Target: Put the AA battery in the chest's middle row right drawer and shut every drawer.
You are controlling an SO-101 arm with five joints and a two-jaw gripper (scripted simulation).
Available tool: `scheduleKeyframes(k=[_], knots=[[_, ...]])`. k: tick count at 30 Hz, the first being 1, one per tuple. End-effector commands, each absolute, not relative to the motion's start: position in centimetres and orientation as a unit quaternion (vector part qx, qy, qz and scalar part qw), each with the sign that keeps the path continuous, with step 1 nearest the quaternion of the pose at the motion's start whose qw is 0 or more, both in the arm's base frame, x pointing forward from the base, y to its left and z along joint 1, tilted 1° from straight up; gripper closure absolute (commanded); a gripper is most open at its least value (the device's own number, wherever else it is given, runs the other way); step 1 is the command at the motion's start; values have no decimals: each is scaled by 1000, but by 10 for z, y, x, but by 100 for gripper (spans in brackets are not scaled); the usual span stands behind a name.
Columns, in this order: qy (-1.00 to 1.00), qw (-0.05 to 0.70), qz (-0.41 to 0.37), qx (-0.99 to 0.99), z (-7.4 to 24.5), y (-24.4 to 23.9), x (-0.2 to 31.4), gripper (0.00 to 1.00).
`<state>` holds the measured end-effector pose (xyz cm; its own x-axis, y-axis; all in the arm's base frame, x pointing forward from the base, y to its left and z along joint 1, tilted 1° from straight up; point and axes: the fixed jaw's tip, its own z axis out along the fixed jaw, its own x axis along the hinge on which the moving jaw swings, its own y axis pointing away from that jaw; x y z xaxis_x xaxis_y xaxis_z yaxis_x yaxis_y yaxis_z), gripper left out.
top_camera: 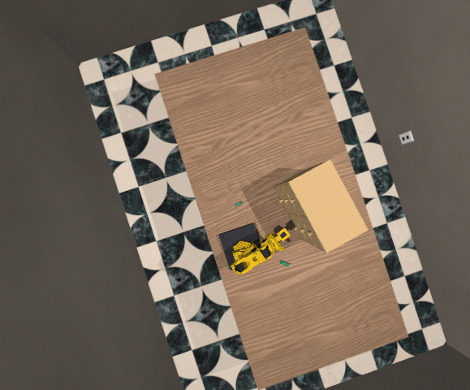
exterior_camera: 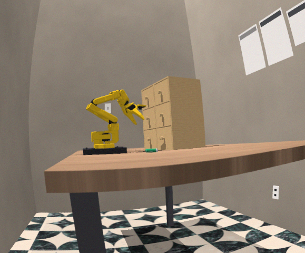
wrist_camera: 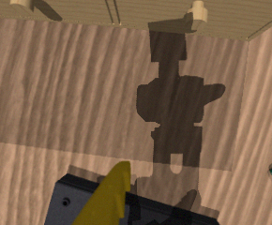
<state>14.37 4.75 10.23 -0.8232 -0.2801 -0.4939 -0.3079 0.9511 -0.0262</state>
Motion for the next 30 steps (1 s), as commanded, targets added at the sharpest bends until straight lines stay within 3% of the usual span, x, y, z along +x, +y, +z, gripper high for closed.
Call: scheduleKeyframes(k=[1,12,24,30], knots=[[955,252,30,-155,103,49,143,50],[955,252,30,-155,103,49,143,50],[826,559,42,-56,195,34,180,61],[819,569,42,-53,199,33,180,65]])
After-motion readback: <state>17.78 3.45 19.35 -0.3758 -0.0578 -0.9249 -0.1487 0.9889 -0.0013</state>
